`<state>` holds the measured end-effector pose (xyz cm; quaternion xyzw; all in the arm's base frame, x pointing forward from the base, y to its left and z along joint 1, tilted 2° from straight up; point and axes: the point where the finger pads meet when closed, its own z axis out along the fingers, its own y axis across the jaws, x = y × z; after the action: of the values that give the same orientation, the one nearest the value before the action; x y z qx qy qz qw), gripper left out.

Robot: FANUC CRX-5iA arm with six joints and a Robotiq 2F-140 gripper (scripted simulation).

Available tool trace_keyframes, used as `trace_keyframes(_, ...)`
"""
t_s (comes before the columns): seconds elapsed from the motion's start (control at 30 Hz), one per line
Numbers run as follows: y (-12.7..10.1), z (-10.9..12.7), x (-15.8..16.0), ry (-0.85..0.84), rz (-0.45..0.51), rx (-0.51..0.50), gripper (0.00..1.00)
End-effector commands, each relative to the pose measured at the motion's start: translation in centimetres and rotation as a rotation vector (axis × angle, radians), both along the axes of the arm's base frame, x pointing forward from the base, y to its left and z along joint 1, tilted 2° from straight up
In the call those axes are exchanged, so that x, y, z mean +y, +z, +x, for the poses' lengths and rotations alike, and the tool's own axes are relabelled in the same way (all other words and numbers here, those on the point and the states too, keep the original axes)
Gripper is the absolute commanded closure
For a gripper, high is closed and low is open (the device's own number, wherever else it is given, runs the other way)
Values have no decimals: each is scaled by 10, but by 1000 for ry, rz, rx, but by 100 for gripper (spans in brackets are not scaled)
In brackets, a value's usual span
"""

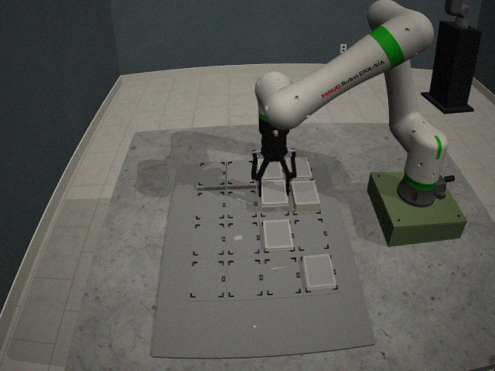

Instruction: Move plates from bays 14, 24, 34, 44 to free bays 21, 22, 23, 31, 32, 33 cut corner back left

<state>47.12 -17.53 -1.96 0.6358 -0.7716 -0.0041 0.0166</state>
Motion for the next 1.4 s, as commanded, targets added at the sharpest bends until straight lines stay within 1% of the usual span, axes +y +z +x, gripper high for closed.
trace_keyframes(0.0, -3, 1, 0, 0, -1, -2, 90)
trace_keyframes(0.37, -18, 0, -1, 0, -1, -2, 90)
trace_keyframes(0.5, -20, 0, -1, 0, -1, -2, 90)
trace_keyframes(1.37, -20, 0, -1, 0, -1, -2, 90)
